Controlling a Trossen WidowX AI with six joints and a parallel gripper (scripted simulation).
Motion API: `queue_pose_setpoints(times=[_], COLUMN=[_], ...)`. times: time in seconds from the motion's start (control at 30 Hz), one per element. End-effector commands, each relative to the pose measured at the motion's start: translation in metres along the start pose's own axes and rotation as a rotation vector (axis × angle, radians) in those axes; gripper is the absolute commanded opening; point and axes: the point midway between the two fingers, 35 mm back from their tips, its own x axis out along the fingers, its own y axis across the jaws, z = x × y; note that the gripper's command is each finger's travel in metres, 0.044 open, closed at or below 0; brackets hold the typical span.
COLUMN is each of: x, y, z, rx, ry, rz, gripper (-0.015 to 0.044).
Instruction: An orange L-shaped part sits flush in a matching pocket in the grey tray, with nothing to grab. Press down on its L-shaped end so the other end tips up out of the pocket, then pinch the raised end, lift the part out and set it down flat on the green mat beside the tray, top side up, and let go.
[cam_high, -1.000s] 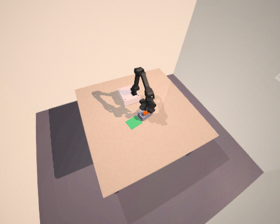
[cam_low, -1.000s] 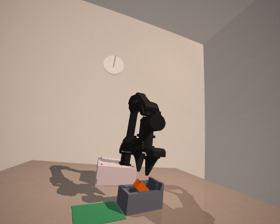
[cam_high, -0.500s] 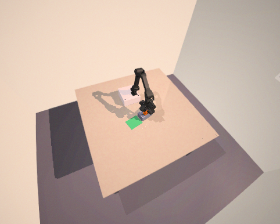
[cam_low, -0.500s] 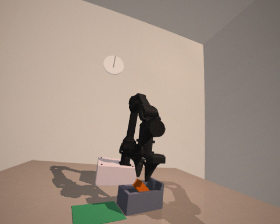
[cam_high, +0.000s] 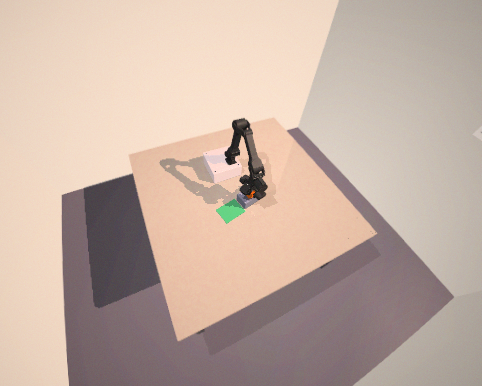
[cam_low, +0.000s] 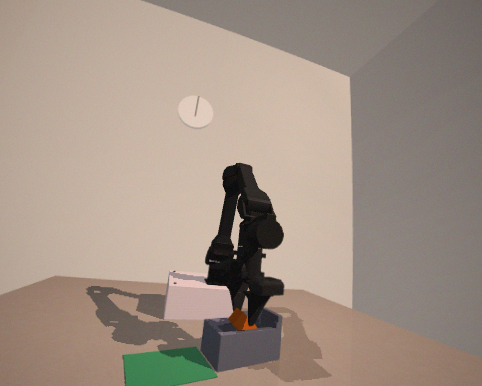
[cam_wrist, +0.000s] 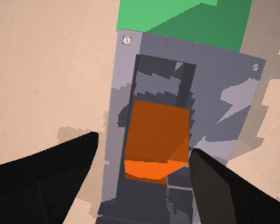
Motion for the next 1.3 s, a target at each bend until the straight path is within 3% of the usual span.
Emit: queue_pose_setpoints(times=[0.0, 0.17, 0.3, 0.67, 0.8, 1.27], x=[0.009, 0.011, 0.008, 0.008, 0.008, -0.005], y=[-0.003, -0.003, -0.001, -0.001, -0.001, -0.002], z=[-0.002, -0.002, 0.0, 0.0, 0.0, -0.001], rx=[0.005, 0.005, 0.0, 0.0, 0.0, 0.003], ry=[0.008, 0.008, 0.001, 0.001, 0.001, 0.005], rz=[-0.01, -0.01, -0.004, -0.004, -0.004, -0.007], gripper=[0.028, 0.028, 0.0175, 0.0102, 0.0, 0.0])
